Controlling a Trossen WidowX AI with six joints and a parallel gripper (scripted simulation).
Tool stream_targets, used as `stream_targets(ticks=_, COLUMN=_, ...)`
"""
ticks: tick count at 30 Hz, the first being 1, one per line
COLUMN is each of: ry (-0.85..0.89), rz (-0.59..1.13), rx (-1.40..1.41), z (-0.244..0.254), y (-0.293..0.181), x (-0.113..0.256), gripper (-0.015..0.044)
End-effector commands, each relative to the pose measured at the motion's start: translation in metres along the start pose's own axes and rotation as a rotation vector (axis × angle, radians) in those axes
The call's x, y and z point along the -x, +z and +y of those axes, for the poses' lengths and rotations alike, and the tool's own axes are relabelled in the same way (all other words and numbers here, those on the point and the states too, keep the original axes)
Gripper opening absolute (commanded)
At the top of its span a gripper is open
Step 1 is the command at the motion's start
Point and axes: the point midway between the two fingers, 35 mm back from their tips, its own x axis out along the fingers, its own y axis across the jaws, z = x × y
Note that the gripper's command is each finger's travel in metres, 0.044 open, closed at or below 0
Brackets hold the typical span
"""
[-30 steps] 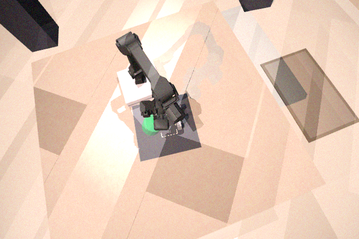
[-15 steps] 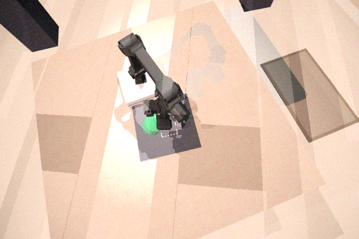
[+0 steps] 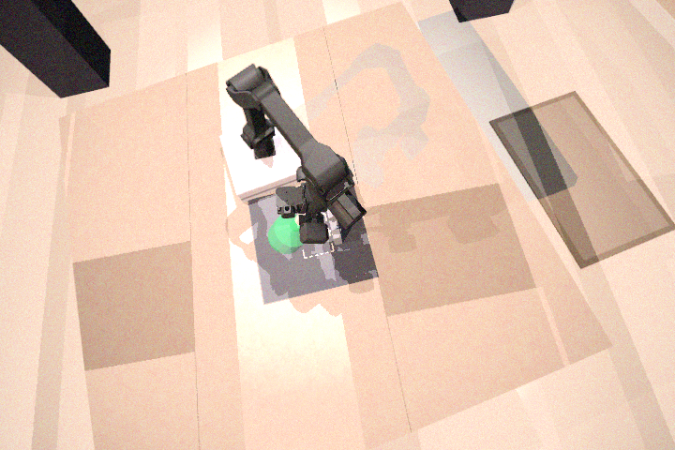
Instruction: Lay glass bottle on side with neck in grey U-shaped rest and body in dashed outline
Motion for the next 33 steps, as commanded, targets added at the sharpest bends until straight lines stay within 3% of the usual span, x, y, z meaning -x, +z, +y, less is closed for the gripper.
stream_targets(ticks=1, ry=-0.001, rz=0.01, rx=0.002, z=-0.002, y=-0.01, x=0.001, gripper=0.0123)
stream_targets(ticks=33, ry=0.014, rz=-0.059, rx=-0.011, z=-0.005, y=-0.034, x=0.002, gripper=0.0123)
